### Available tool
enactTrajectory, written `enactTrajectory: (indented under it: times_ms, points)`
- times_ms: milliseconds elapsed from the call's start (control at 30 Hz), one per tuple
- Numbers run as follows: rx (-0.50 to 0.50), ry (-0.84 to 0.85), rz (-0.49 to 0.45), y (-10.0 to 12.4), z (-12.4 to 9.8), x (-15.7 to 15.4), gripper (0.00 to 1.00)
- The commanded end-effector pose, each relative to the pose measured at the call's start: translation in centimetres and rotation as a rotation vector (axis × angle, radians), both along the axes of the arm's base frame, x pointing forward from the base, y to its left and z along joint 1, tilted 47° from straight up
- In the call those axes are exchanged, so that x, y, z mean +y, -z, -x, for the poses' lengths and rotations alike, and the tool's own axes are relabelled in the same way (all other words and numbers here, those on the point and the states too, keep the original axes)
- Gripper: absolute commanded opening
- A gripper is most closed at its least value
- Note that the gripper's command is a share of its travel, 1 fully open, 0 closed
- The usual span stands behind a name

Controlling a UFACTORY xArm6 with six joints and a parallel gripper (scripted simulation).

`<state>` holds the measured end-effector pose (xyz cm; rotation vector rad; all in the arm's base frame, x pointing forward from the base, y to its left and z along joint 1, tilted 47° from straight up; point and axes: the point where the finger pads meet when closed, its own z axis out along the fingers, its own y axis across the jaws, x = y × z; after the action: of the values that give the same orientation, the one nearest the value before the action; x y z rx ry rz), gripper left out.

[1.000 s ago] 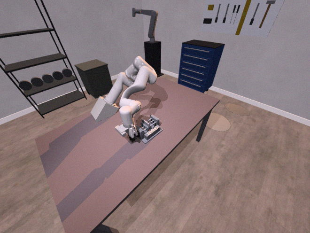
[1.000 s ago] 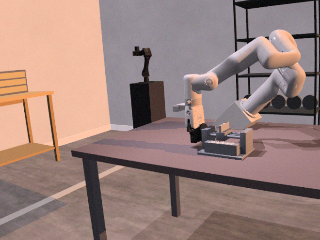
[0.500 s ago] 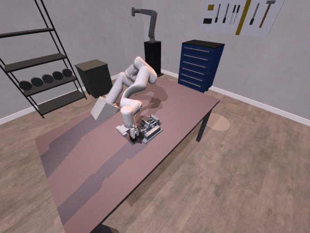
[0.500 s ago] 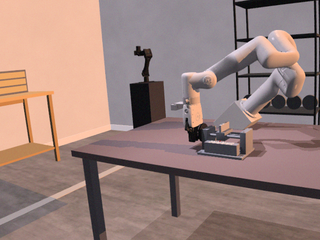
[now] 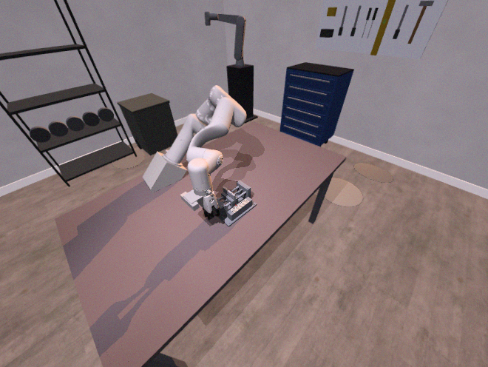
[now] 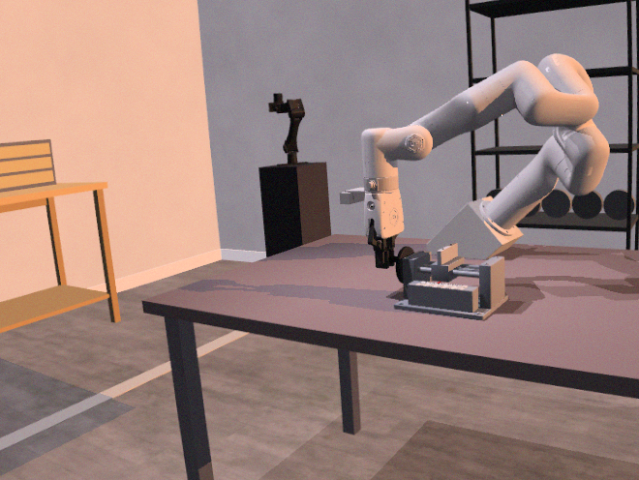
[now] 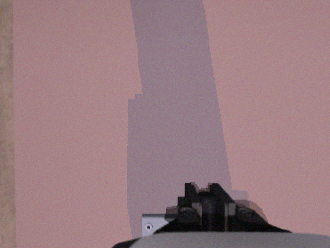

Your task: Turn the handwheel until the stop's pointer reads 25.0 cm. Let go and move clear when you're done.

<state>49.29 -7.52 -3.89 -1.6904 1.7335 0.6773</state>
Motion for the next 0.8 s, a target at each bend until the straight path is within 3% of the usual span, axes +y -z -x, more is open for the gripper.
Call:
enactTrajectory:
  times_ms: [0,767]
  points:
    - [0.001,0.000,0.000,-0.5,0.9,-0.6,0.06]
    - [0.001,0.000,0.000,-0.4,3.7,-0.5,0.06]
